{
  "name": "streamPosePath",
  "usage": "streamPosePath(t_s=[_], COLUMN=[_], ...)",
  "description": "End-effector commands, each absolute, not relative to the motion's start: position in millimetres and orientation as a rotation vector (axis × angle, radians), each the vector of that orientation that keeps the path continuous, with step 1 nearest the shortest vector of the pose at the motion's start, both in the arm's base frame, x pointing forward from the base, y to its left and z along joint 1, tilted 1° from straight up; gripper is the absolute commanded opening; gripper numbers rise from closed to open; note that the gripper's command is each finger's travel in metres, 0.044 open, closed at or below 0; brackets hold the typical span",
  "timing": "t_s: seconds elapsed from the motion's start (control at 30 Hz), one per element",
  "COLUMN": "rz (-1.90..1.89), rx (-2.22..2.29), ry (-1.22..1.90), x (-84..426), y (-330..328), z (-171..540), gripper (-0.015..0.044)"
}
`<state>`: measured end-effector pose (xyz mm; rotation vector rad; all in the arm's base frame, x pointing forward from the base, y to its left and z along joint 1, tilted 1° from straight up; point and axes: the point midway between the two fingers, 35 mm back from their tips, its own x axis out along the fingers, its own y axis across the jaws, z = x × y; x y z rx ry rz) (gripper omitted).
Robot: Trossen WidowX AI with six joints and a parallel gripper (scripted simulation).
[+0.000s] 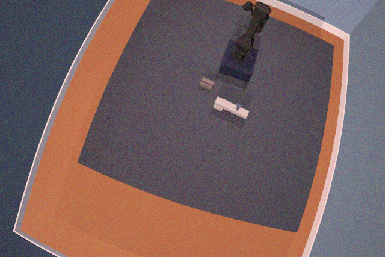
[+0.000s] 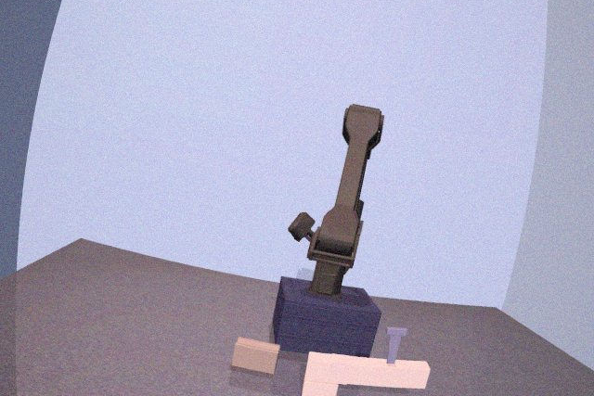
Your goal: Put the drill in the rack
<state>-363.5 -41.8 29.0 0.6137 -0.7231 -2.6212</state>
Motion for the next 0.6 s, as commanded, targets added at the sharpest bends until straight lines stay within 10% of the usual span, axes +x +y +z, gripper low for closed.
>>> streamPosePath(t_s=[0.0,0.3,0.57], rz=[-2.621,-2.652,-2.993], rx=[0.614,0.623,0.734], ry=[-0.723,-0.740,-0.985], x=[-364,-366,-366], y=[-42,-30,111], z=[29,28,14], gripper=[0.0374,0.0137,0.0000])
